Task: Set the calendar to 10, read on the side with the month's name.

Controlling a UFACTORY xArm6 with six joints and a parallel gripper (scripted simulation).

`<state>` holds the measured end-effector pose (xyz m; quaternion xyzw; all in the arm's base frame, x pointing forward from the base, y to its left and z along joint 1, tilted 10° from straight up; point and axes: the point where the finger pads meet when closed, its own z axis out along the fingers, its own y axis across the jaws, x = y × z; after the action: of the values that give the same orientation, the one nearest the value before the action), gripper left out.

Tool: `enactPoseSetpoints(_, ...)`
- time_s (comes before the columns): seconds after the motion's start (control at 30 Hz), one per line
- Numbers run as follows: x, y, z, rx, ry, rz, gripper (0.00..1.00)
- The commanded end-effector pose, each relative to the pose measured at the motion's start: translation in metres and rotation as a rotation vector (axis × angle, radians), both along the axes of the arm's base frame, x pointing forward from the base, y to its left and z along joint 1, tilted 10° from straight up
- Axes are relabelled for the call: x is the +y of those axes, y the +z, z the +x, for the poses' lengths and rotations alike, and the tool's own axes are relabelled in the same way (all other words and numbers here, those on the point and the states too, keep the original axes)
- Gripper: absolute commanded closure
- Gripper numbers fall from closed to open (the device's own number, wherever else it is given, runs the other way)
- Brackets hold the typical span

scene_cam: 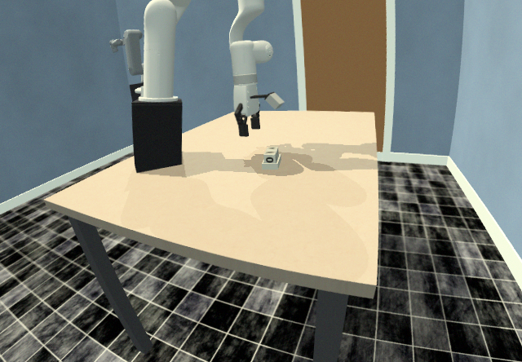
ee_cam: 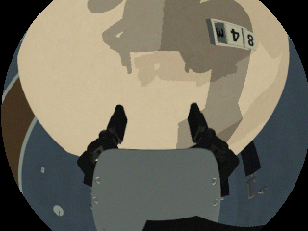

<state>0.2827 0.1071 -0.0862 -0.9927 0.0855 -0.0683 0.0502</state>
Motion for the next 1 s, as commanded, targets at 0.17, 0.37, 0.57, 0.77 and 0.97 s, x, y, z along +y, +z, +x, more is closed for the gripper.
enactPoseSetpoints(0.17,0.001,-0.009,0.002,-0.003,0.003,-0.001,0.00)
enactPoseSetpoints(0.37,0.003,-0.023,0.004,-0.003,0.003,-0.001,0.00)
enactPoseSetpoints(0.57,0.003,-0.030,0.005,-0.003,0.003,-0.001,0.00)
enactPoseSetpoints(0.77,0.003,-0.030,0.005,-0.003,0.003,-0.001,0.00)
enactPoseSetpoints(0.97,0.003,-0.030,0.005,-0.003,0.003,-0.001,0.00)
